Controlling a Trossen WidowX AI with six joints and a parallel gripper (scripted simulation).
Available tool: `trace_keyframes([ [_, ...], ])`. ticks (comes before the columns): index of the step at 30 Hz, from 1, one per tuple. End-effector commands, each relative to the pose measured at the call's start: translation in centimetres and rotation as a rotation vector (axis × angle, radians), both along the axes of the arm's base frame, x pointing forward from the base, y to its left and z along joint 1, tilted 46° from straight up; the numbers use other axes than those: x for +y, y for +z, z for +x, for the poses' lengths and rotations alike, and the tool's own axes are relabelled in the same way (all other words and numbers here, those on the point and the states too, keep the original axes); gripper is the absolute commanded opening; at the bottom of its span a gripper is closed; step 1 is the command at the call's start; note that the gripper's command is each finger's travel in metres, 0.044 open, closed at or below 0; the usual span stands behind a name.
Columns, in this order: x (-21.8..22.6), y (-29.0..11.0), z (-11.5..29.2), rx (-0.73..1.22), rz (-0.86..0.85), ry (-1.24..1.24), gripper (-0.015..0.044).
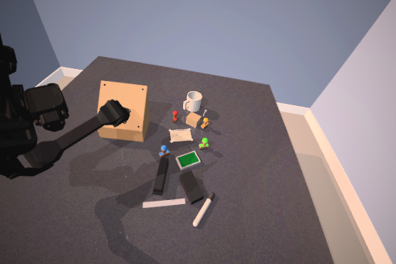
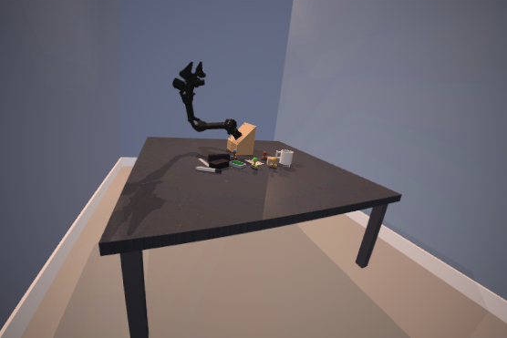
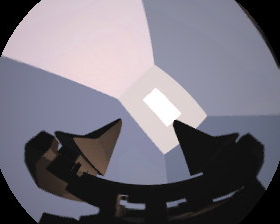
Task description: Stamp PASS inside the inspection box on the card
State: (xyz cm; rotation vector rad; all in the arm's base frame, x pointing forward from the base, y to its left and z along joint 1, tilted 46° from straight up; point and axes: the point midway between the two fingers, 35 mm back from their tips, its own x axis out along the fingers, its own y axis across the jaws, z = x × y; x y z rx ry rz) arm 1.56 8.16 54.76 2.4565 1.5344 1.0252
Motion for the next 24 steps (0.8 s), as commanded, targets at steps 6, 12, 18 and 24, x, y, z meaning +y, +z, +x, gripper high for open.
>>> trace_keyframes([
  [6,5.0,-2.3,5.7,-0.034,-0.236,-0.226,0.0243],
  [12,10.0,-7.2,13.5,-0.102,-0.618,-0.464,0.0224],
  [18,12.8,-14.2,20.7,-0.196,-1.072,-0.591,0.0224],
  [24,13.3,-22.6,26.9,-0.293,-1.556,-0.584,0.0224],
])
